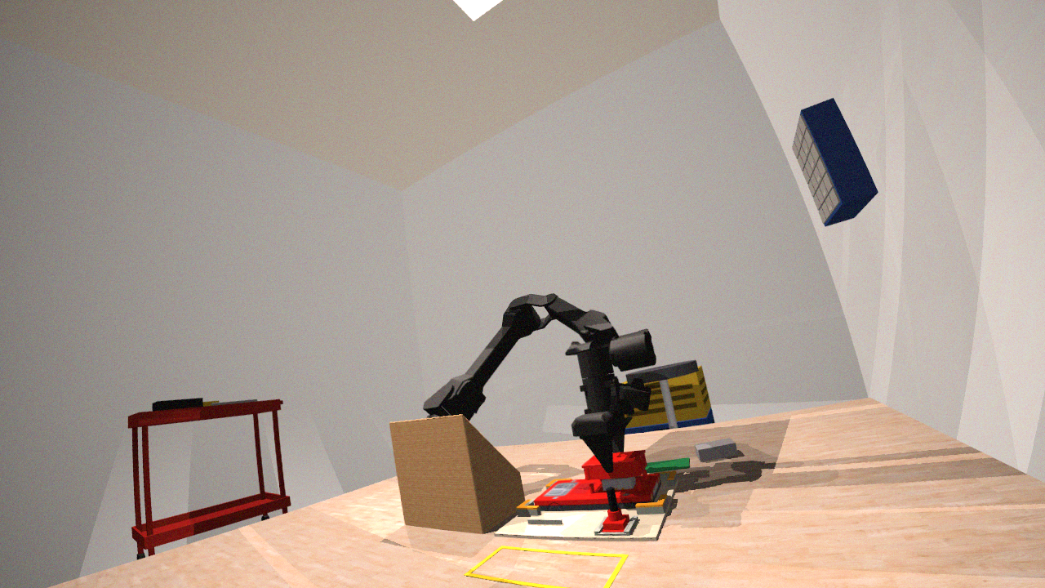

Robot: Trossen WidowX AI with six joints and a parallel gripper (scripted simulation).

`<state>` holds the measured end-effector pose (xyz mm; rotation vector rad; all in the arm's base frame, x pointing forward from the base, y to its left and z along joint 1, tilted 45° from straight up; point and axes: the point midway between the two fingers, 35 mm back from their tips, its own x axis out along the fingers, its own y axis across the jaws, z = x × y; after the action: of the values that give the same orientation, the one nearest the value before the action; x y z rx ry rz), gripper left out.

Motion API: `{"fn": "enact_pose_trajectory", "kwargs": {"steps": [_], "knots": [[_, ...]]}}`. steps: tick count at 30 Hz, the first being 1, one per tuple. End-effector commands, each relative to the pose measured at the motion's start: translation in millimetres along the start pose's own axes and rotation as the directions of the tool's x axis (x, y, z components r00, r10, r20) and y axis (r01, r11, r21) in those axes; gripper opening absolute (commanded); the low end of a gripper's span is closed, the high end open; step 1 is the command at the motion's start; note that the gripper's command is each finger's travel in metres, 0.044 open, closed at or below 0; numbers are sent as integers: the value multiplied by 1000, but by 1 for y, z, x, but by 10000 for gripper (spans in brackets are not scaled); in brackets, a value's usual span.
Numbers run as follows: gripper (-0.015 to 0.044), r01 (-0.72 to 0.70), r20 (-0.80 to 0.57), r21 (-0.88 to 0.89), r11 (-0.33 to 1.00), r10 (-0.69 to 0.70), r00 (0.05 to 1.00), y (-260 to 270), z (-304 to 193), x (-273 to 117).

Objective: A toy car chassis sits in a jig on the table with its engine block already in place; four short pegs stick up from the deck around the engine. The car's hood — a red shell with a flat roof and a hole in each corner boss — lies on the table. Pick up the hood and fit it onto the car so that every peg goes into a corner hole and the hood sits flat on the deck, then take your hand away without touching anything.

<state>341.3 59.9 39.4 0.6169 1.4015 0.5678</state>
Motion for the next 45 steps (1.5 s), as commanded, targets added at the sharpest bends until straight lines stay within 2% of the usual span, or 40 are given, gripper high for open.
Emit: {"fn": "enact_pose_trajectory", "kwargs": {"steps": [1, 45], "knots": [[0, -6, -1, 6, 1000, 6, 1000, 1, -1, 1], [0, -7, -1, 6, 1000, 7, 1000, 1, 0, 10]]}}
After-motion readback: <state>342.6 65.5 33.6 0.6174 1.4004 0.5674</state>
